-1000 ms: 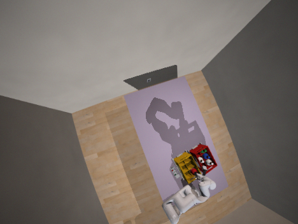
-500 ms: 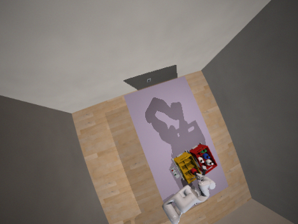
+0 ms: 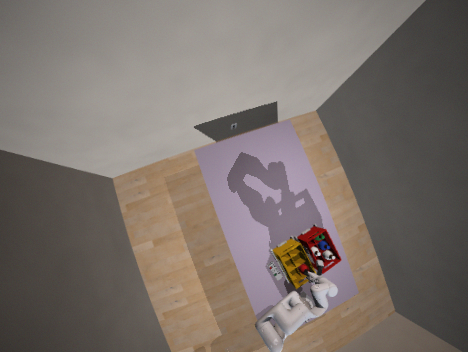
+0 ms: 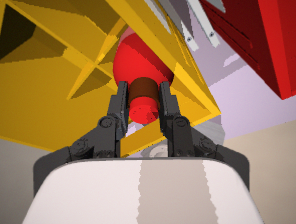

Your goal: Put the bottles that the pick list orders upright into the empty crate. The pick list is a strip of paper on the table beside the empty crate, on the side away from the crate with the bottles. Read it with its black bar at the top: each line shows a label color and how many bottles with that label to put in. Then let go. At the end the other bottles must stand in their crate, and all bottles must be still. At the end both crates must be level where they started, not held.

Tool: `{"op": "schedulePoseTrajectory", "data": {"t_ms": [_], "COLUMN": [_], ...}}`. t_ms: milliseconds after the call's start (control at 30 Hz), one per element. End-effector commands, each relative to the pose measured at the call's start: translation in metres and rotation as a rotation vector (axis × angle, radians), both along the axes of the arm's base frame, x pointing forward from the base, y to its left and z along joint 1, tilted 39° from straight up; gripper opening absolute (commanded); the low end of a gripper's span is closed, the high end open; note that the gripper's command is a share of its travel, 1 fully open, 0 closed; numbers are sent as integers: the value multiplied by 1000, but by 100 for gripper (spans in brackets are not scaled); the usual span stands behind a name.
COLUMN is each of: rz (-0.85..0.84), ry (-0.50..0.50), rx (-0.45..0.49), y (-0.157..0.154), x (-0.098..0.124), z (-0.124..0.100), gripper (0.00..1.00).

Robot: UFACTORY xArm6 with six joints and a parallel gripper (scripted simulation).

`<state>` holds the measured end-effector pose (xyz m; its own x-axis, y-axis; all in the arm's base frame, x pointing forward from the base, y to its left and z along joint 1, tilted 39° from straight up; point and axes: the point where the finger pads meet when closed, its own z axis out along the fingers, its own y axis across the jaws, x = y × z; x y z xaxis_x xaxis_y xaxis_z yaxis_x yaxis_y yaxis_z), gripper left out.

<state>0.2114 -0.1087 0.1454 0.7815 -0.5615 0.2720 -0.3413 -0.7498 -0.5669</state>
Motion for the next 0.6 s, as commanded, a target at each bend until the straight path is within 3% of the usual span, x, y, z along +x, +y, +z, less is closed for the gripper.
{"op": "schedulePoseTrajectory", "data": {"t_ms": [0,567], "rz": [-1,-1], "ry": [-1,-1], "rx": [-3,-3], "y": [0,2], "x": [2,6], "z": [-1,-7], "gripper": [0,0]}}
